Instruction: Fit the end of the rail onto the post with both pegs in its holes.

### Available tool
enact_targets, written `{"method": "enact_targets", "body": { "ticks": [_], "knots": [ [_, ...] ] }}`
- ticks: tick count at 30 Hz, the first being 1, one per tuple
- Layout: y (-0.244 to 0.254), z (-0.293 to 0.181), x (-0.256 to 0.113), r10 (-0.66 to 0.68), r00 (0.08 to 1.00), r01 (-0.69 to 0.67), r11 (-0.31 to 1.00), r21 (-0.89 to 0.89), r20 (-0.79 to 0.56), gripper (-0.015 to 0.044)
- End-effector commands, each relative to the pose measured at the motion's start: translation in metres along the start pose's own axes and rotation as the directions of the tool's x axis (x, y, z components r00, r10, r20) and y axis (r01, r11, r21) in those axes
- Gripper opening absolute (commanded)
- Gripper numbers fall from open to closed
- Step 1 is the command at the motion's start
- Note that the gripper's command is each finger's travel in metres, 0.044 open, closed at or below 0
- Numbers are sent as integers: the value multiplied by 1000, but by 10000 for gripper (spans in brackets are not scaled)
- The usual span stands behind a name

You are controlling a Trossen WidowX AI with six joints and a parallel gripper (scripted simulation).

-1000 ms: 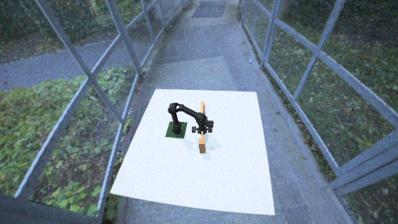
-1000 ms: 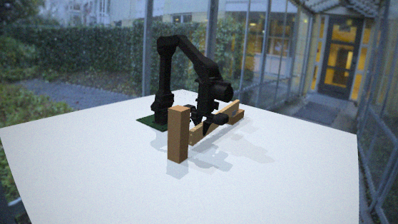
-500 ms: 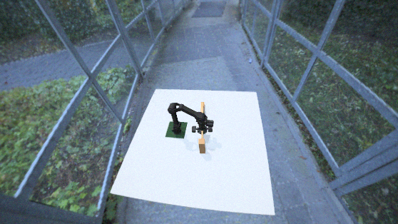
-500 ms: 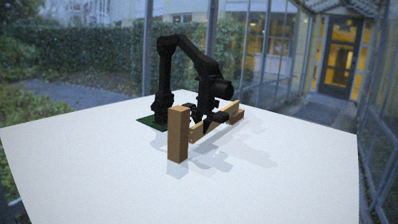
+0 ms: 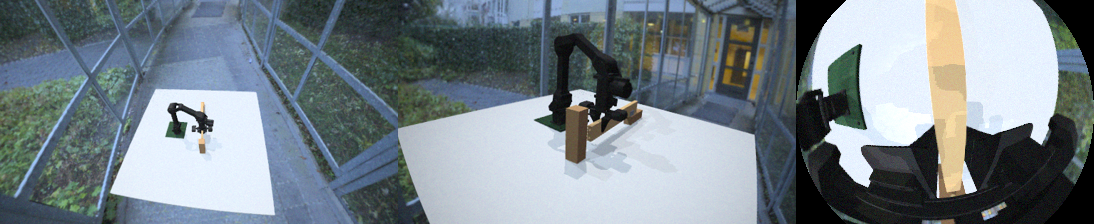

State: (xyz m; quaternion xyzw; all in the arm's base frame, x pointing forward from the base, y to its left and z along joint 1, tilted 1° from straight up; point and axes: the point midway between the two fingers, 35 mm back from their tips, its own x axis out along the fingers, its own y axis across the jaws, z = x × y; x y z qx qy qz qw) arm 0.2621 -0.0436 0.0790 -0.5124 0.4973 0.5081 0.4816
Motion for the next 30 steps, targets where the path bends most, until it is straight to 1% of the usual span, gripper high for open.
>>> {"method": "enact_targets", "body": {
  "ticks": [1,15,30],
  "knots": [
    [-3,1,-6,-15,1000,15,1000,1,5,0],
    [-3,0,-13,-15,1000,15,1000,1,5,0],
    [-2,1,-6,-15,1000,15,1000,1,5,0]
  ]
}}
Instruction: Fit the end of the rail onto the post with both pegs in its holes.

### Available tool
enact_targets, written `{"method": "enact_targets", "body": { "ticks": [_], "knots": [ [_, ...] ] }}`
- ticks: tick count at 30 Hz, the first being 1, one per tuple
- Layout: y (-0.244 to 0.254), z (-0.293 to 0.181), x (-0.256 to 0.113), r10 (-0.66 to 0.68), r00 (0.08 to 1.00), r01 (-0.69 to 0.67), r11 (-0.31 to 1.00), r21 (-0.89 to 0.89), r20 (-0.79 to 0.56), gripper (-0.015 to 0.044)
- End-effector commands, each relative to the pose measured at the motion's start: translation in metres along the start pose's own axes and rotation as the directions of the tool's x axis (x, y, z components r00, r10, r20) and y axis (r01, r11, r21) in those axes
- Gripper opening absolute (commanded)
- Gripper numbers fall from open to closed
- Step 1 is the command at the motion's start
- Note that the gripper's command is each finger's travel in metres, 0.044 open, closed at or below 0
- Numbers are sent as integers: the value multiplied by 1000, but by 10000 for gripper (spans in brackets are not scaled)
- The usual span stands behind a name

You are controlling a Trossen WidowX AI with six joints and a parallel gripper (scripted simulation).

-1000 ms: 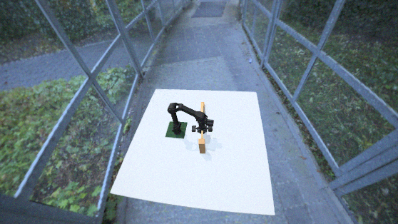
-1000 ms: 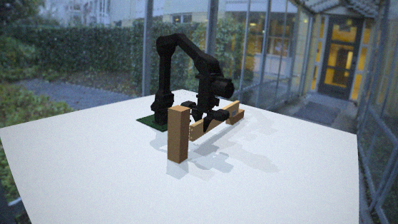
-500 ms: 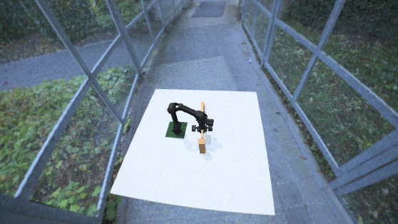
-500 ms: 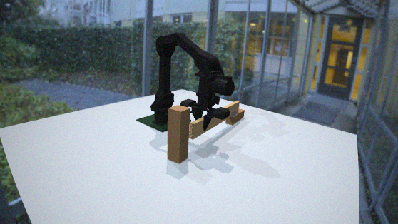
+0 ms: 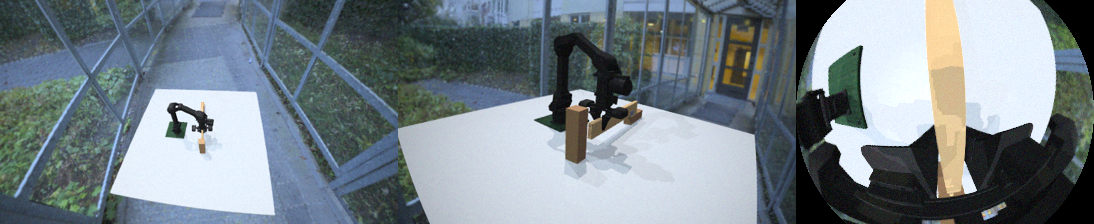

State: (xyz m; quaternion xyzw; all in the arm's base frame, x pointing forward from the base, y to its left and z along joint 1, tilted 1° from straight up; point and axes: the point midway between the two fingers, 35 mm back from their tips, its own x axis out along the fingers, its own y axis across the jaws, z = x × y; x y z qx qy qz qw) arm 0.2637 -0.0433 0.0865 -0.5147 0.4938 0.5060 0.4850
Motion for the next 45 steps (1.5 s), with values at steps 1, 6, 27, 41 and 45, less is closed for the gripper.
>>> {"method": "enact_targets", "body": {
  "ticks": [1,6,27,41,45],
  "knots": [
    [0,0,1,-4,1000,4,1000,1,2,0],
    [1,0,0,-3,1000,3,1000,1,2,0],
    [1,0,0,-3,1000,3,1000,1,2,0],
    [2,0,-1,-3,1000,3,1000,1,2,0],
    [2,0,-1,-3,1000,3,1000,1,2,0]
  ]
}}
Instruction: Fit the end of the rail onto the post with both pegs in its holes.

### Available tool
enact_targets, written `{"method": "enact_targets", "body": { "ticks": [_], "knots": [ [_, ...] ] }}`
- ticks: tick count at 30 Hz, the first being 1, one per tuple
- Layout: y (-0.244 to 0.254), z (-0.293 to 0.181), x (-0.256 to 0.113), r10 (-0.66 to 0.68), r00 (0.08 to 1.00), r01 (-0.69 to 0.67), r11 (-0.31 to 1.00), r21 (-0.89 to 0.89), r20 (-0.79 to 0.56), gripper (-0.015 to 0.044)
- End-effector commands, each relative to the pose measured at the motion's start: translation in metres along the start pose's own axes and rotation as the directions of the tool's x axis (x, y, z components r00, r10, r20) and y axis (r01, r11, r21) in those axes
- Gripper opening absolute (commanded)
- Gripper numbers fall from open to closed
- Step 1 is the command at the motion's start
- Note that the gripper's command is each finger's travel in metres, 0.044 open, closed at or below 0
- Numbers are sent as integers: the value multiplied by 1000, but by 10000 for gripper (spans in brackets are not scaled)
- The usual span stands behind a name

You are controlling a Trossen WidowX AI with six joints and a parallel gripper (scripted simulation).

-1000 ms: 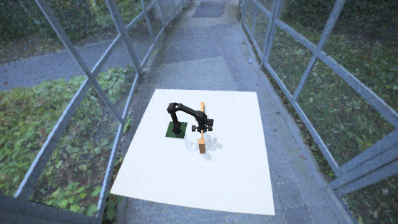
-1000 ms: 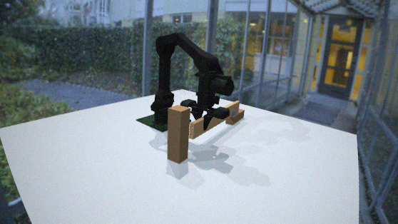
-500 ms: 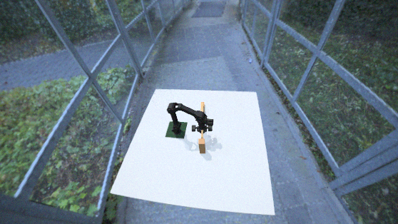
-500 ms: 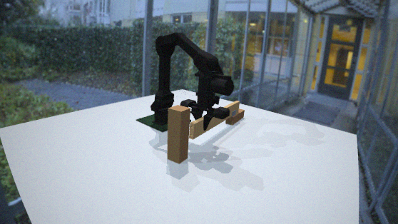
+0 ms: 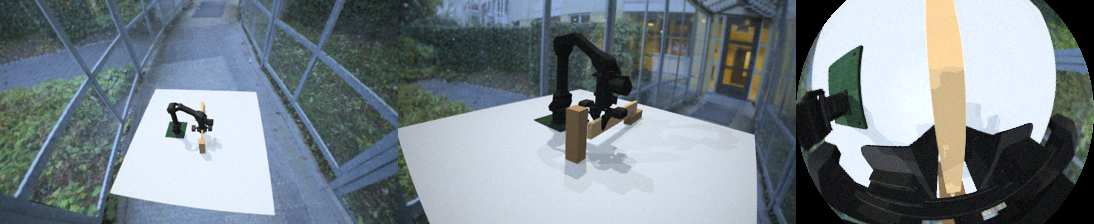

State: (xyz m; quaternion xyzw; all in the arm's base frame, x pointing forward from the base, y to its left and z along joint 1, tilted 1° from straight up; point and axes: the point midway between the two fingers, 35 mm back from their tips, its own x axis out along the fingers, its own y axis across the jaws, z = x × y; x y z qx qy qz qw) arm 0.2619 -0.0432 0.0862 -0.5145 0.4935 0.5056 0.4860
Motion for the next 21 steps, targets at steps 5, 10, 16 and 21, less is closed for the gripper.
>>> {"method": "enact_targets", "body": {
  "ticks": [5,10,16,21],
  "knots": [
    [0,0,-2,-2,1000,2,1000,0,1,0],
    [0,-1,-1,-2,1000,2,1000,0,1,0],
    [0,-3,-1,-2,1000,2,1000,0,1,0],
    [0,-5,0,-2,1000,2,1000,0,1,0]
  ]
}}
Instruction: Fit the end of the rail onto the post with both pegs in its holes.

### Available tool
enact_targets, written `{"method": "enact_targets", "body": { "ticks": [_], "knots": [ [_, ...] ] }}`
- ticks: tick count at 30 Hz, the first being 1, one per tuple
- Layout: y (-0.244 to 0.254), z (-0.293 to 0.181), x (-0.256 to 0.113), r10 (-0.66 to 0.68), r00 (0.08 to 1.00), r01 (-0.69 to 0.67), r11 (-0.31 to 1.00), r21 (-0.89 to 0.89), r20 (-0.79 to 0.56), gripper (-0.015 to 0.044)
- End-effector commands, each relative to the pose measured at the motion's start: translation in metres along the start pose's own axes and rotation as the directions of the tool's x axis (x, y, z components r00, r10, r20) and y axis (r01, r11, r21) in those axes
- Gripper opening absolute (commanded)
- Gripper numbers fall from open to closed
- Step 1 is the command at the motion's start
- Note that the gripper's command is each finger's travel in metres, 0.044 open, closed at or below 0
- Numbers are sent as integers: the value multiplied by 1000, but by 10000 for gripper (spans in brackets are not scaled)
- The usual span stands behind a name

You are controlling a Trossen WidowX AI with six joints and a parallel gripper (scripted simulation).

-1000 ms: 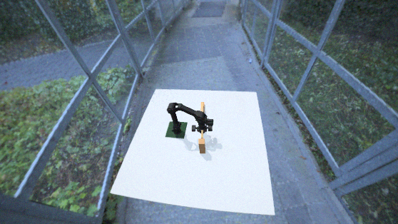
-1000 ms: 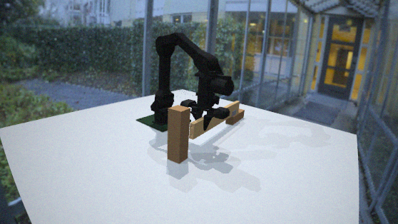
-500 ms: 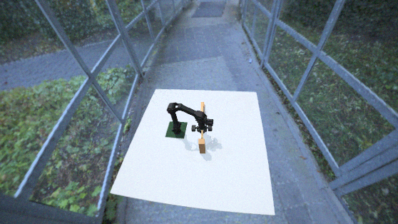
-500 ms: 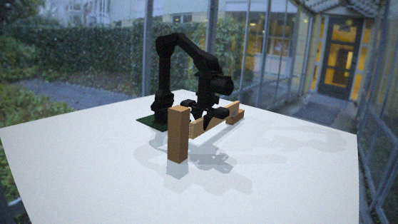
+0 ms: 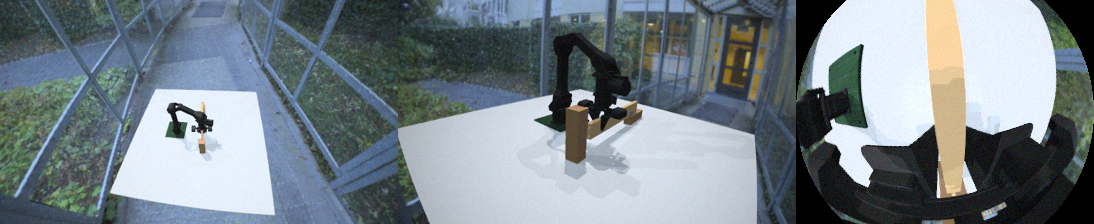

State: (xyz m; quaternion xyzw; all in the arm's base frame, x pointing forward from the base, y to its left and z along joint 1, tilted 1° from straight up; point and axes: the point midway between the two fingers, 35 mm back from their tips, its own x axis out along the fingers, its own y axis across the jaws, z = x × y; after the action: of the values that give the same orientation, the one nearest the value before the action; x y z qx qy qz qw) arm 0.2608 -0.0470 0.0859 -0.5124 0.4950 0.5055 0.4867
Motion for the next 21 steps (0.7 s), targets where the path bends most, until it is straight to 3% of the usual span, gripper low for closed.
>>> {"method": "enact_targets", "body": {
  "ticks": [1,21],
  "knots": [
    [-1,-1,-1,-5,1000,5,1000,-4,-1,0],
    [-3,-7,-3,-5,1000,5,1000,-4,-1,0]
  ]
}}
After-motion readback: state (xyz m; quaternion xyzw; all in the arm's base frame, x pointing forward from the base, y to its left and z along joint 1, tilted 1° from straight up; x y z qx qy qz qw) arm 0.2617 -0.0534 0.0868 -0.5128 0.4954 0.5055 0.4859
